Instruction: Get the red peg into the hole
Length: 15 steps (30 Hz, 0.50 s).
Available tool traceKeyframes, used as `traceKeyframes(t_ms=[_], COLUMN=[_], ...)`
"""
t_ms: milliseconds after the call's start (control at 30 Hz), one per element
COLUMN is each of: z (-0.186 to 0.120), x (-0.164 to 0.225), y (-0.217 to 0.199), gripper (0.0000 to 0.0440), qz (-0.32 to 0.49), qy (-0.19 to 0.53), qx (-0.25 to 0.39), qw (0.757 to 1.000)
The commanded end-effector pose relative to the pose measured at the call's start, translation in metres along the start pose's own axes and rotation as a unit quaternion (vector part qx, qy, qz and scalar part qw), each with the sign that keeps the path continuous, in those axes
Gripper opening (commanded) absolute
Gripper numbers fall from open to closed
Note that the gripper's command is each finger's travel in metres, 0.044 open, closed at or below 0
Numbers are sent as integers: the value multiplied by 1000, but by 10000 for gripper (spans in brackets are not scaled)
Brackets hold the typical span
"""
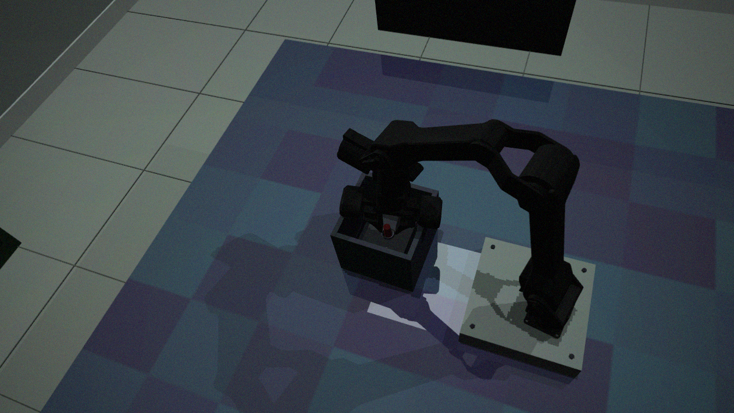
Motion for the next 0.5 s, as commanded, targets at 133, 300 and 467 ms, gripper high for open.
traceKeyframes(t_ms=[133,300,467], z=[4,-6,-17], x=[-11,-16,-20], y=[5,11,17], gripper=[131,135,147], qz=[4,8,13], qy=[38,54,71], qx=[8,-3,-20], qw=[999,999,997])
Point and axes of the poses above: the point midway between the two fingers, 35 mm back from their tips, its own z axis out along the fingers, its own y axis across the jaws, x = y × z, the point moved 6 cm from there along -z, back along the fingers, and after that the axes turned 4 degrees about z, right-handed, at the moved point
